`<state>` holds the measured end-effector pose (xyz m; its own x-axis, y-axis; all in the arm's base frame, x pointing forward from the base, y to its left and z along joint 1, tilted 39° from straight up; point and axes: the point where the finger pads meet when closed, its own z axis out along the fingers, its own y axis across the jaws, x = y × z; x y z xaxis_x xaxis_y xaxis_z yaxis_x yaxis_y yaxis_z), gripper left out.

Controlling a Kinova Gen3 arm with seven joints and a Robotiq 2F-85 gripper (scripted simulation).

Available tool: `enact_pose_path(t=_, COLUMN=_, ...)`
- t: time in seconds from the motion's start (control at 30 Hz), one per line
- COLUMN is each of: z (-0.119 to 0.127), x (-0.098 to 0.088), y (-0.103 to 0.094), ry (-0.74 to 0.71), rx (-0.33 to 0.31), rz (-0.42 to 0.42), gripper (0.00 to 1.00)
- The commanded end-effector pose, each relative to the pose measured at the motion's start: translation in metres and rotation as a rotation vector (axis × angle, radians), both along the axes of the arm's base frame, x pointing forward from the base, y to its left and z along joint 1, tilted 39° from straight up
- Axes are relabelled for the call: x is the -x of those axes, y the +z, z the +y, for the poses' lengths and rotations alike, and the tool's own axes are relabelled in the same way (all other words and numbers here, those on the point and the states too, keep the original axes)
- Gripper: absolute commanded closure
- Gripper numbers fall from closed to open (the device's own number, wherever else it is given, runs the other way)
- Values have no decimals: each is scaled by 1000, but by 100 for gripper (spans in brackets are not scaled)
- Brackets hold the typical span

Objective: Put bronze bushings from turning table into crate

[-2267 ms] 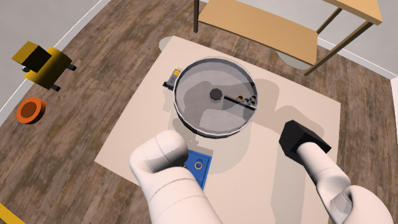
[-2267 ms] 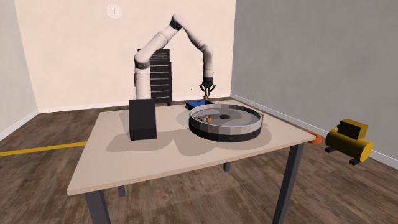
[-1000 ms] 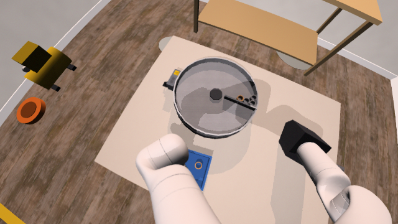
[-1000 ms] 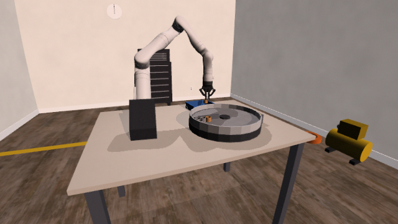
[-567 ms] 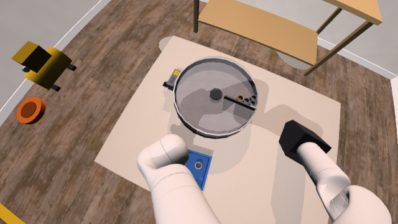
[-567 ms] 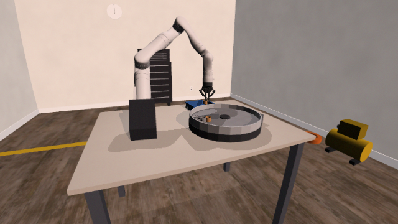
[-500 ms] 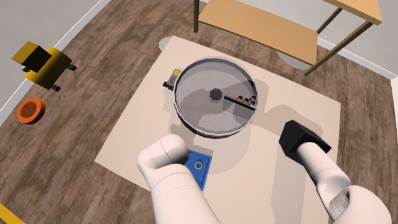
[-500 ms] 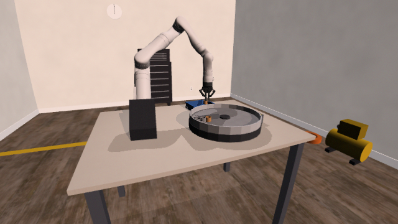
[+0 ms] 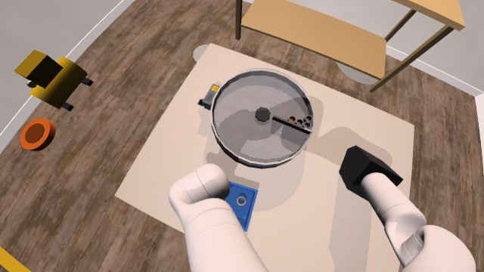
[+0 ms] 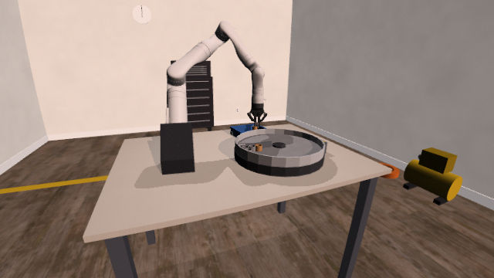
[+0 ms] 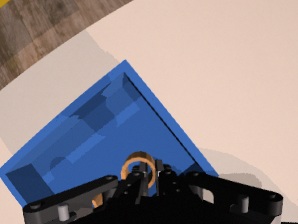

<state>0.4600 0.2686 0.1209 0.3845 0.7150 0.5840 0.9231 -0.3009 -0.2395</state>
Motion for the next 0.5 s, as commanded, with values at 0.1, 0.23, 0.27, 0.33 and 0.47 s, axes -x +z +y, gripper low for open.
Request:
enact_pose_path(t=0.1, z=3, x=-1, y=-3, ry=-1, rx=0, rz=-1, gripper=100)
enact_pose_path(t=0.23, z=5, x=-1, y=-6, ry=-1, rx=0, rz=-1, gripper=100)
enact_pose_path(t=0.27, z=5, x=-1, y=-6, ry=-1, rx=0, rz=-1, gripper=100)
enact_pose_path(t=0.33, z=5, x=-1, y=-6, ry=-1, rx=0, rz=-1, gripper=100)
enact_pose_path(t=0.47, z=5, x=-1, y=-6, ry=-1, rx=0, rz=-1, gripper=100)
